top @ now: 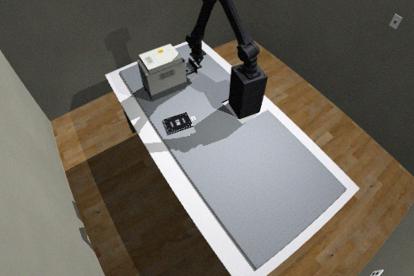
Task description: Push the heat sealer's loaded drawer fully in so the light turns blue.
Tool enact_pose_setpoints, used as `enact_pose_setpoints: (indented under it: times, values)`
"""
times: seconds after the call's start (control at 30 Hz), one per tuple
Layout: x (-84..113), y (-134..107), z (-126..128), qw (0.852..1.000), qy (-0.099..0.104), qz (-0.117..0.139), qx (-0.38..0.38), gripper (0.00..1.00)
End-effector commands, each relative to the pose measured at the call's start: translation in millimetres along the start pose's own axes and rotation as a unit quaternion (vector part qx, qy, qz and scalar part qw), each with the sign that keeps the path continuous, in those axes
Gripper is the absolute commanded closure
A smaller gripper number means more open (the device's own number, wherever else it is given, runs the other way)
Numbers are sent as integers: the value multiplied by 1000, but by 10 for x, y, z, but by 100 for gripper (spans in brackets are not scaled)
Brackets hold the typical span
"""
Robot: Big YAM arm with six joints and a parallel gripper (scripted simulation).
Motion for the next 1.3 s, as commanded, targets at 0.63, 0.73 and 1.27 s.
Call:
enact_pose_setpoints:
  times: [0.63, 0.73, 1.27]
  values:
    - [-54, 31, 45, 1000, 1, 3, -1, 55]
    - [-54, 31, 45, 1000, 1, 3, -1, 55]
    - [-54, 31, 45, 1000, 1, 3, -1, 55]
Point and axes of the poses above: the point where the finger pads meet when closed, its own x axis back along the fingers, its own z axis across the jaws, y = z × x, the point moved 1 cm from there along x, back along the fingers, and after that the axes turned 5 degrees about x, right-handed, at the moved point
